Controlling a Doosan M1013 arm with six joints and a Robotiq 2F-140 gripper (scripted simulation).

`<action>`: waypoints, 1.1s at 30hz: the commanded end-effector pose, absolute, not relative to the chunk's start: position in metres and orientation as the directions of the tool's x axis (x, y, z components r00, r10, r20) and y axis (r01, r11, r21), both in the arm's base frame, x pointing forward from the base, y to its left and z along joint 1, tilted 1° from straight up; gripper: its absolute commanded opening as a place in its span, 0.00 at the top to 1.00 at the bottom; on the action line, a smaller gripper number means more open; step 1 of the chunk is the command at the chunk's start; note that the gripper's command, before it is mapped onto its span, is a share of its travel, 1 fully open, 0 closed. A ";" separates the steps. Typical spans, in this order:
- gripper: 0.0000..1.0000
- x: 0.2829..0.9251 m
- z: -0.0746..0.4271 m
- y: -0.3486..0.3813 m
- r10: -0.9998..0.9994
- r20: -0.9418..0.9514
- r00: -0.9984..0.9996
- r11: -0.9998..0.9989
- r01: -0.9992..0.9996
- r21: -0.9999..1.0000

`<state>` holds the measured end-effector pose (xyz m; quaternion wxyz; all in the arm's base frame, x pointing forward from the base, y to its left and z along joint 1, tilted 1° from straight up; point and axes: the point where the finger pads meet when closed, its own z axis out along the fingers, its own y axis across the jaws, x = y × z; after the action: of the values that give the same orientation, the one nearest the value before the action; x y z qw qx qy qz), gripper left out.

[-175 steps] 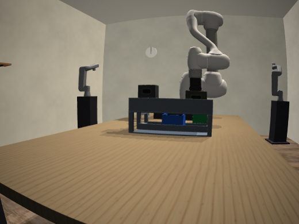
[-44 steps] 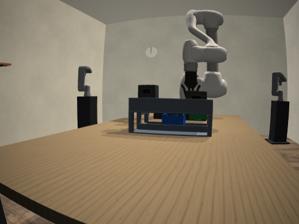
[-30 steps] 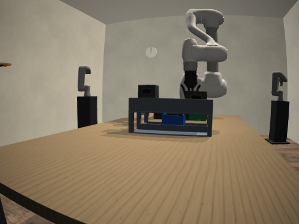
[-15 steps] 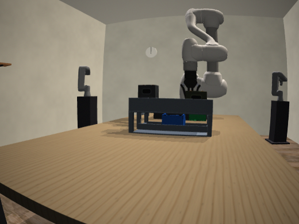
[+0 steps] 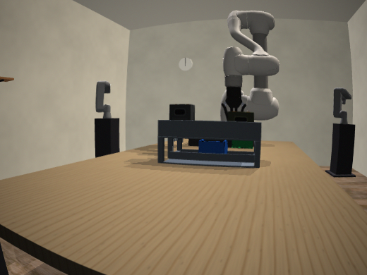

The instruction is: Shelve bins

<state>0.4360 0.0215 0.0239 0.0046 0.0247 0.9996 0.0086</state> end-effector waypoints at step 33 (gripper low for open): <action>0.90 0.445 0.033 0.021 0.046 0.173 -0.984 0.999 0.049 0.019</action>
<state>0.4442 0.0209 0.0318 -0.0795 0.0239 0.9965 0.0112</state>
